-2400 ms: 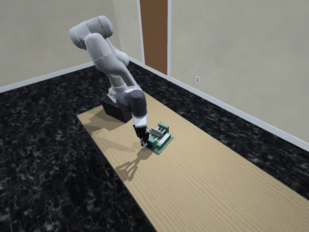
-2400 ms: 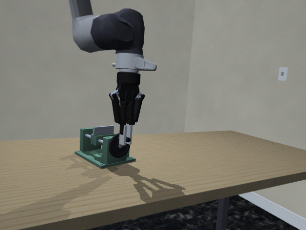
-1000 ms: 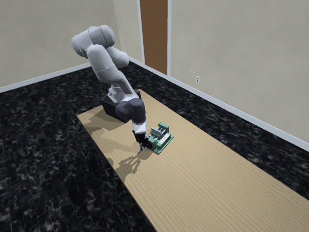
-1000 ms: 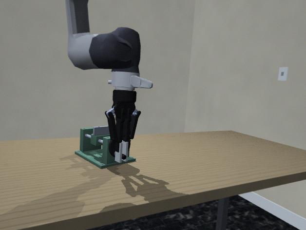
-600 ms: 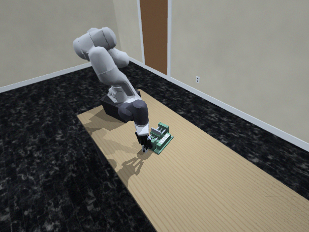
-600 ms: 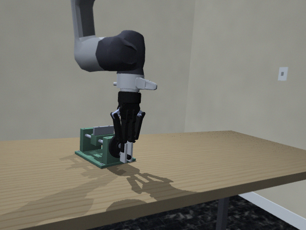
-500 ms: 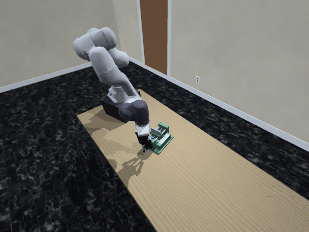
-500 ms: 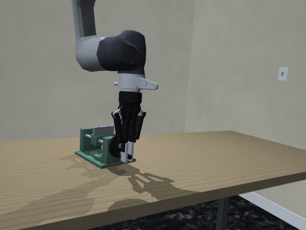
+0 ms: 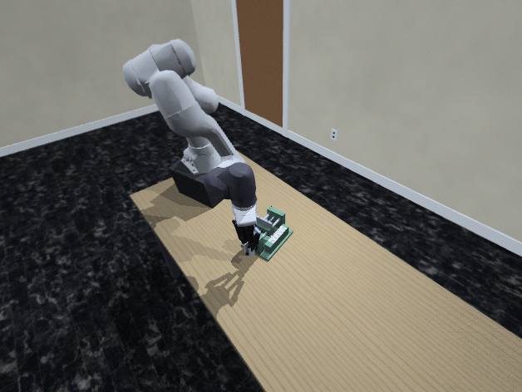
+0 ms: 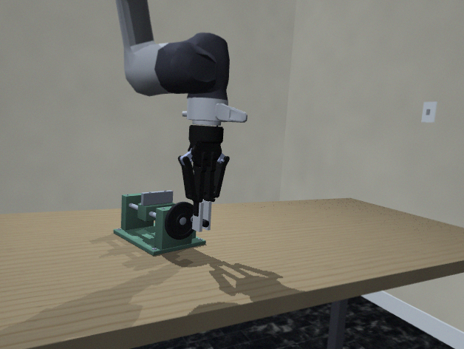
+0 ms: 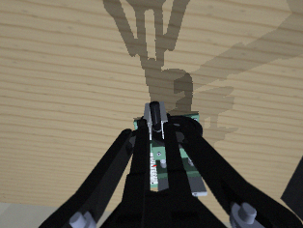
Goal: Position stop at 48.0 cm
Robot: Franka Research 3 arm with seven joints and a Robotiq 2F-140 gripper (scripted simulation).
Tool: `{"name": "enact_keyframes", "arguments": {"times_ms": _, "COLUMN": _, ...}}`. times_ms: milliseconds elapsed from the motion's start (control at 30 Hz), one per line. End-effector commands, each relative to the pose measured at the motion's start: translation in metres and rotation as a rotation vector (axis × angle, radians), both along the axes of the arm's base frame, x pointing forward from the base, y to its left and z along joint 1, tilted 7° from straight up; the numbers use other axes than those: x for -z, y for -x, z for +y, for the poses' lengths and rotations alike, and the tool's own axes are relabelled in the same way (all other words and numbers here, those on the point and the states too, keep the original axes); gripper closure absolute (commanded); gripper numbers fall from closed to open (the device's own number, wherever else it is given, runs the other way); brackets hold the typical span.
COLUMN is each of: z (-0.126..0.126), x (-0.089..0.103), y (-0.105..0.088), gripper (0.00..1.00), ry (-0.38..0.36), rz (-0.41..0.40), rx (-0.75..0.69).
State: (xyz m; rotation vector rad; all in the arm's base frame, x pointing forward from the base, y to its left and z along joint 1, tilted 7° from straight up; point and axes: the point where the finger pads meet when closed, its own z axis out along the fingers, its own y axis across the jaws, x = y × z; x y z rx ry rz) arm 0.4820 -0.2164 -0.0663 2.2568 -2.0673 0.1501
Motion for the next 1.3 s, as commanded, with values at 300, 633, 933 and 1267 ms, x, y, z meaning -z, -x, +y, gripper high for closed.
{"name": "enact_keyframes", "arguments": {"times_ms": 300, "z": 0.001, "x": -0.021, "y": 0.009, "gripper": 0.96, "ry": -0.001, "rz": 0.006, "rx": -0.008}}
{"name": "enact_keyframes", "arguments": {"times_ms": 633, "z": 0.0, "x": -0.029, "y": 0.023, "gripper": 0.96, "ry": -0.001, "rz": 0.006, "rx": -0.008}}
{"name": "enact_keyframes", "arguments": {"times_ms": 933, "z": -0.001, "x": -0.028, "y": 0.041, "gripper": 0.96, "ry": -0.001, "rz": 0.006, "rx": -0.008}}
{"name": "enact_keyframes", "arguments": {"times_ms": 1267, "z": -0.005, "x": -0.011, "y": 0.058, "gripper": 0.96, "ry": -0.001, "rz": 0.006, "rx": -0.008}}
